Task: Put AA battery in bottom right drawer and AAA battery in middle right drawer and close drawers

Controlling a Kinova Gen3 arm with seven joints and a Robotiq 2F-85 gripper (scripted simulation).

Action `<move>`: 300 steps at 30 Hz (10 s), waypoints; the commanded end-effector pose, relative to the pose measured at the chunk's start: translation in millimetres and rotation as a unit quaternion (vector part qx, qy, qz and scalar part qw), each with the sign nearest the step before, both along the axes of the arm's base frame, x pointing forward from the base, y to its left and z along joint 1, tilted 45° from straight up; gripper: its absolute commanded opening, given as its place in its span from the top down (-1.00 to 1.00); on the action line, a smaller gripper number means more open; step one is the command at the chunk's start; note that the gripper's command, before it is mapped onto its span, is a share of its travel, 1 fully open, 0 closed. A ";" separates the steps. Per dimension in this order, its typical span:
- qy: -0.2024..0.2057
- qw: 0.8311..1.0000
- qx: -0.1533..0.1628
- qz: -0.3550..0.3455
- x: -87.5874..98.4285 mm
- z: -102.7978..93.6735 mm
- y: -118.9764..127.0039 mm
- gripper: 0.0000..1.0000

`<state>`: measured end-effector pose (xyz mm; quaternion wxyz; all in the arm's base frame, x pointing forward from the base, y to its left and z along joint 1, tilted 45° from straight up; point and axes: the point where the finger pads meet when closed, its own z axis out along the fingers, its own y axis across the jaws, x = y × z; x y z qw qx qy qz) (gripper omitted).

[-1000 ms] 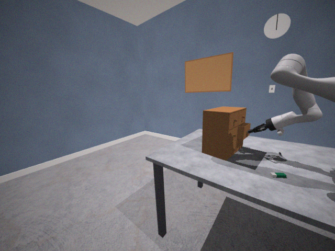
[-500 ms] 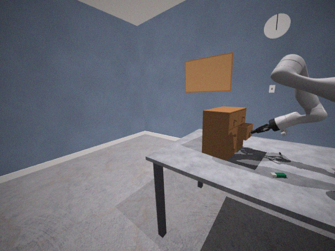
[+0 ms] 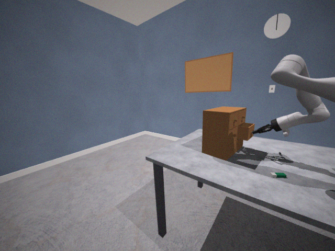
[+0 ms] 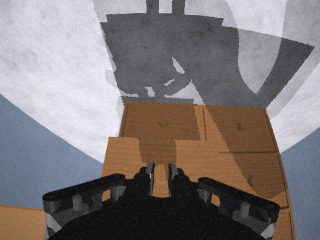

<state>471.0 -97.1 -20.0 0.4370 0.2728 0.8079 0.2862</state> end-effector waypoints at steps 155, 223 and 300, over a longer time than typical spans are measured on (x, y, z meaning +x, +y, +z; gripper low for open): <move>0.148 0.977 0.041 0.149 -134.1 59.4 -24.0 0.34; 0.343 0.867 0.095 0.349 -181.6 106.0 -58.4 0.34; 0.098 0.781 -0.124 0.604 -174.4 2.8 -41.9 0.34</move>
